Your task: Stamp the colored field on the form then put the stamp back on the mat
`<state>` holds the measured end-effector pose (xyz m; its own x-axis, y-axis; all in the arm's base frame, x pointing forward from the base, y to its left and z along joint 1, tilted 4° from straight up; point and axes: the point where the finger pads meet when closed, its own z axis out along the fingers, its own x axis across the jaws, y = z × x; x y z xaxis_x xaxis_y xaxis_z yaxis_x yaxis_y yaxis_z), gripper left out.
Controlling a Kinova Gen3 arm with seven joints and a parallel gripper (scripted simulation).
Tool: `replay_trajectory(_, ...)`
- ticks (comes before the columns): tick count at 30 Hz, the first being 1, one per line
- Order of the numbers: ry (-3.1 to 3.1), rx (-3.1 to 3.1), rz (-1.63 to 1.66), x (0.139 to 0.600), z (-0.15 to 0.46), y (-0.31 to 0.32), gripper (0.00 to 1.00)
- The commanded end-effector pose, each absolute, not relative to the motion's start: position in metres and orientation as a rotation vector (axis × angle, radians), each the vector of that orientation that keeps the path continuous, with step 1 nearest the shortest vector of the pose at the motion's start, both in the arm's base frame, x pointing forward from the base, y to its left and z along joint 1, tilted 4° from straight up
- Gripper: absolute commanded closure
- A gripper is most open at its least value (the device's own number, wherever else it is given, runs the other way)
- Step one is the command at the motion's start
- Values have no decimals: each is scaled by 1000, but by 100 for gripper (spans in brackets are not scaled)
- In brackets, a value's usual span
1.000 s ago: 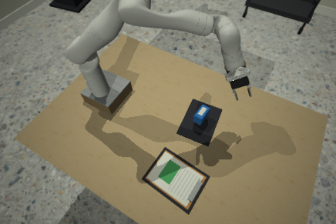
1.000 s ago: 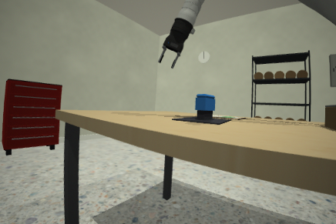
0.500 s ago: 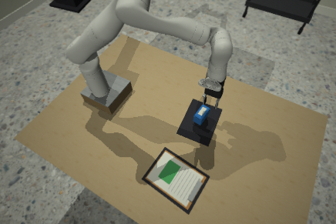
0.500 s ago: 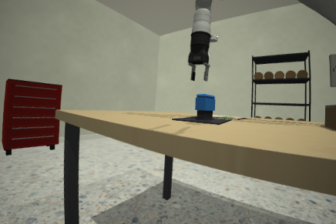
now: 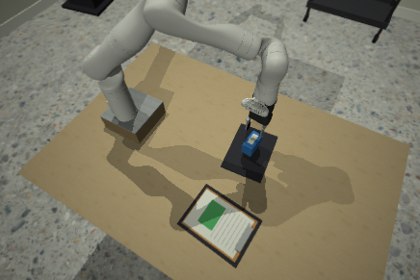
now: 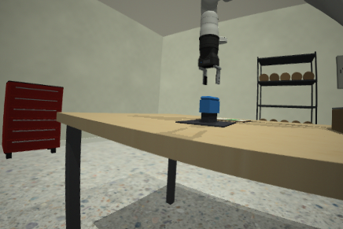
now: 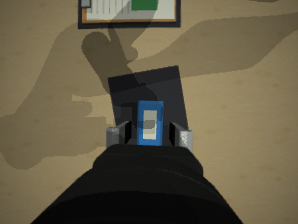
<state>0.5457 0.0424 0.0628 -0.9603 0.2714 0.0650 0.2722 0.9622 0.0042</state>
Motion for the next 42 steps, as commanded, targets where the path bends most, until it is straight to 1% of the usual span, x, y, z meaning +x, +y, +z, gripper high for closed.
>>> replay_trajectory(1,-3051,-423,-21,546,64,42,0)
replay_trajectory(25,-3050,-422,-20,547,63,42,0)
replay_trajectory(30,-3050,-422,-20,547,56,42,0)
replay_trajectory(35,-3050,-422,-20,546,37,42,0)
replay_trajectory(42,-3050,-422,-20,545,36,42,0)
